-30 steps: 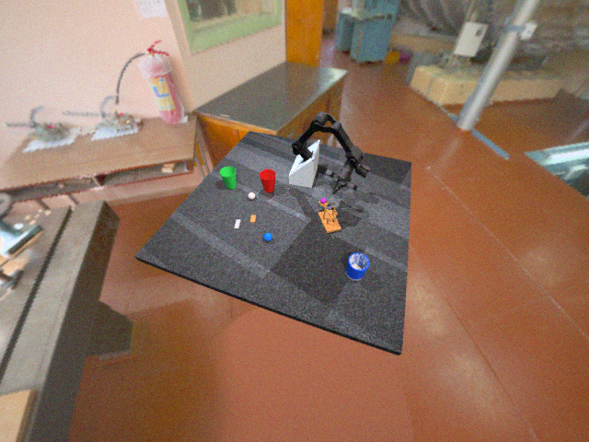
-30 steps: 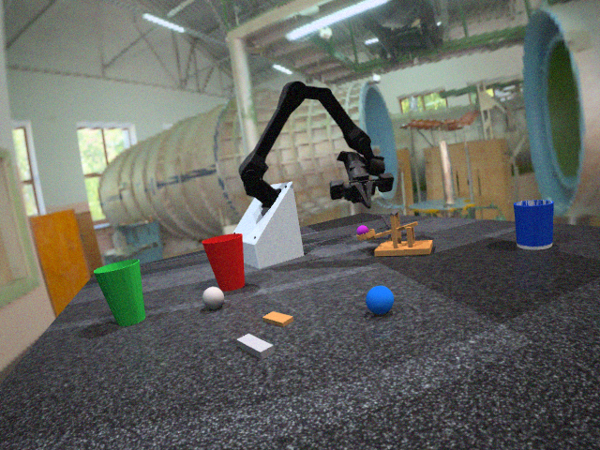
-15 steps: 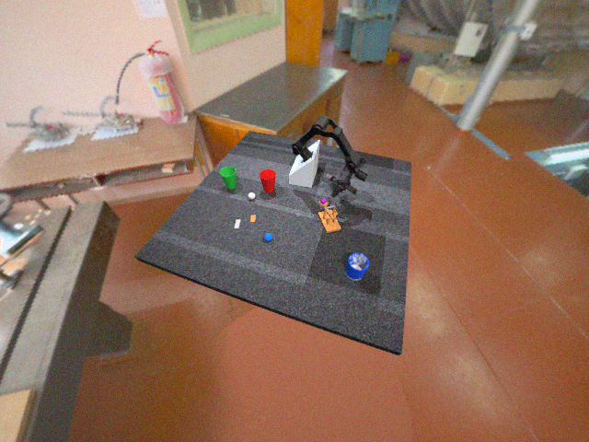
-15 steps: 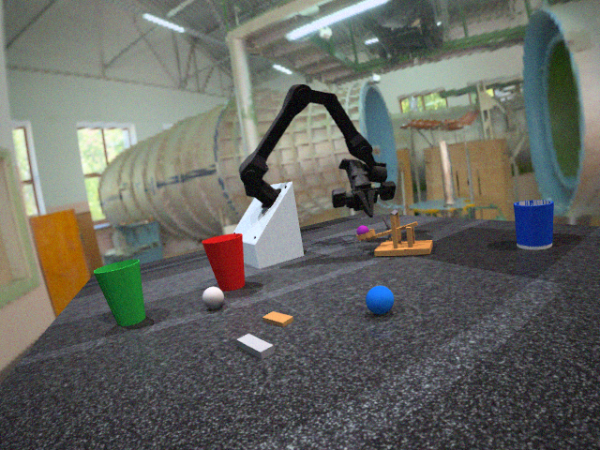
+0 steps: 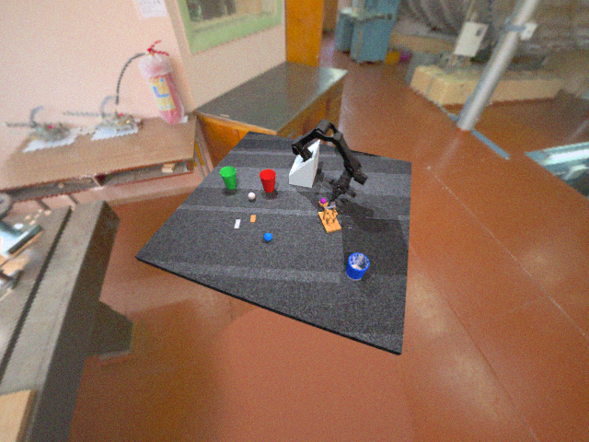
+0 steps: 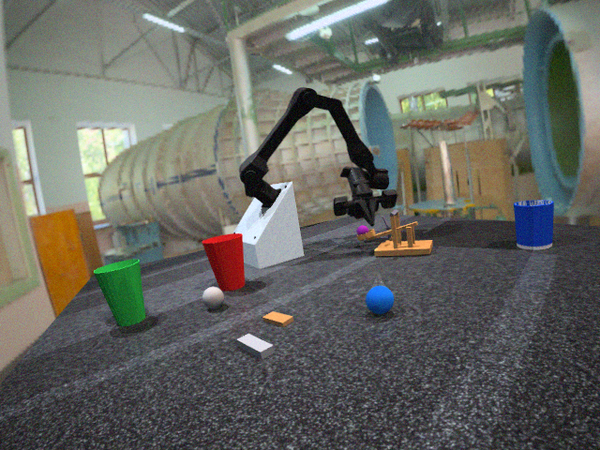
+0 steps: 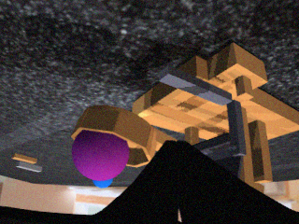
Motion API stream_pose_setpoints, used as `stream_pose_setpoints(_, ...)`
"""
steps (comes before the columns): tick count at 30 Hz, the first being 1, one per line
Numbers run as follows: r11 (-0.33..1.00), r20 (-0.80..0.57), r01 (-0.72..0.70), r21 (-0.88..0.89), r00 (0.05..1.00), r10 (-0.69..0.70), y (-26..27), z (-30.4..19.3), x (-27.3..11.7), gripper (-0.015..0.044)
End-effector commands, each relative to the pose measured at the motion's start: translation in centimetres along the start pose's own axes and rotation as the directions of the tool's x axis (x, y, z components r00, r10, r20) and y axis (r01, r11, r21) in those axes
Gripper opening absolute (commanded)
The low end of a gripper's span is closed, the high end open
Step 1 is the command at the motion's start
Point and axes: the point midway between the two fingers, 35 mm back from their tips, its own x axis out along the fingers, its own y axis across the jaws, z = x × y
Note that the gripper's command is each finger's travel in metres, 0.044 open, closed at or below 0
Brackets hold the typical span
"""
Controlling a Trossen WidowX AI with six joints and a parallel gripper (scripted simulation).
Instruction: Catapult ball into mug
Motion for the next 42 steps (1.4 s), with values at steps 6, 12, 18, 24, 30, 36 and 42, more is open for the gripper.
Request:
stream_pose_setpoints(6,1.0,-0.006,-0.002,-0.009,1.0,0.002,0.2,1.0,1.1,0.0)
stream_pose_setpoints(12,1.0,-0.007,-0.004,-0.012,1.0,0.004,0.3,1.7,1.8,0.0)
stream_pose_setpoints(18,1.0,-0.008,-0.007,-0.014,1.0,0.007,0.4,2.3,2.5,0.0)
stream_pose_setpoints(24,1.0,0.013,0.01,-0.015,1.0,-0.01,0.6,3.4,3.7,0.0)
stream_pose_setpoints(30,1.0,0.027,0.027,-0.015,0.999,-0.027,0.2,3.5,3.5,0.0)
stream_pose_setpoints(36,0.999,0.044,0.043,-0.009,0.998,-0.042,-2.8,0.5,-4.5,0.0)
stream_pose_setpoints(42,1.0,0.031,0.026,-0.001,0.999,-0.026,-2.6,-1.1,-8.7,0.0)
